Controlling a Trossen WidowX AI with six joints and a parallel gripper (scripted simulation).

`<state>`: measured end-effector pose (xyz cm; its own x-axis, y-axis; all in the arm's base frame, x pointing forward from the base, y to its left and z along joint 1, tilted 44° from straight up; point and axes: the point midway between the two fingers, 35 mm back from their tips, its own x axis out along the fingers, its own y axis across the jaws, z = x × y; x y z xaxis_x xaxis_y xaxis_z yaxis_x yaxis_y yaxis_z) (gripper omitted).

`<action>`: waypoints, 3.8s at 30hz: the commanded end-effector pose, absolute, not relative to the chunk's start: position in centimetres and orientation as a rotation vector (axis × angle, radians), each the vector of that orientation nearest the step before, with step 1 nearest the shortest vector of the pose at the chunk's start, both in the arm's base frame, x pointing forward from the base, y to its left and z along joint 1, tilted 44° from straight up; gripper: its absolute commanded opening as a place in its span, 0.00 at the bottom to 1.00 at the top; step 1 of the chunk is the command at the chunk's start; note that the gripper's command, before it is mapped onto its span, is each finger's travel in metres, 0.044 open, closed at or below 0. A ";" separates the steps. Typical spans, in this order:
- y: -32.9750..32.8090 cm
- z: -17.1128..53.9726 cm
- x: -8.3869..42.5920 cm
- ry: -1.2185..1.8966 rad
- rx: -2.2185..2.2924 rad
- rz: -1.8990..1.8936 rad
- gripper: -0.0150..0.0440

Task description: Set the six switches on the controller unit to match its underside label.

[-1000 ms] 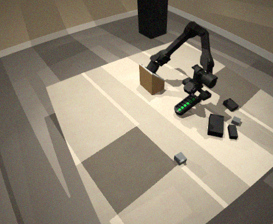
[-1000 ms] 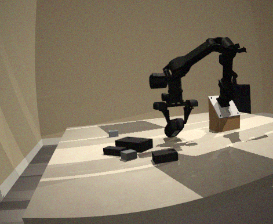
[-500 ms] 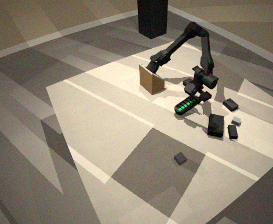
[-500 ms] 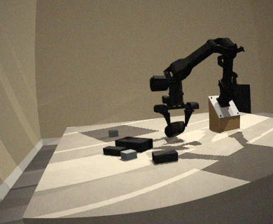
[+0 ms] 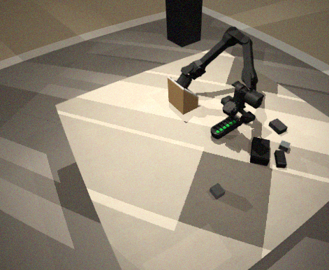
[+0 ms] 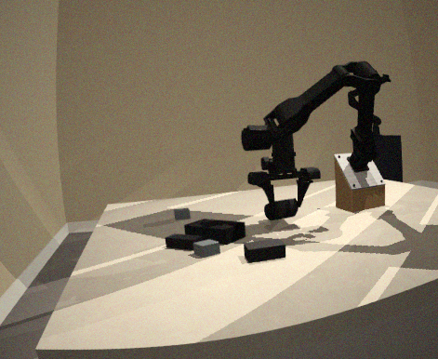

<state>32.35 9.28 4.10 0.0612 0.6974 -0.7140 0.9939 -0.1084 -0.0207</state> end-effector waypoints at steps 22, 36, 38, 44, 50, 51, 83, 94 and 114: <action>10.9 2.9 32.3 1.681 1.857 -0.824 0.83; 11.5 2.5 32.3 1.682 1.857 -0.823 0.83; 11.5 2.6 32.4 1.683 1.858 -0.819 0.83; 11.6 2.8 32.5 1.686 1.858 -0.805 0.92; 11.6 2.8 32.5 1.686 1.858 -0.805 1.00; 11.6 2.8 32.5 1.686 1.858 -0.805 1.00; 2.3 3.7 31.5 1.682 1.859 -0.808 1.00; 1.0 5.1 31.3 1.681 1.860 -0.809 0.82; 1.0 5.1 31.3 1.681 1.860 -0.809 0.25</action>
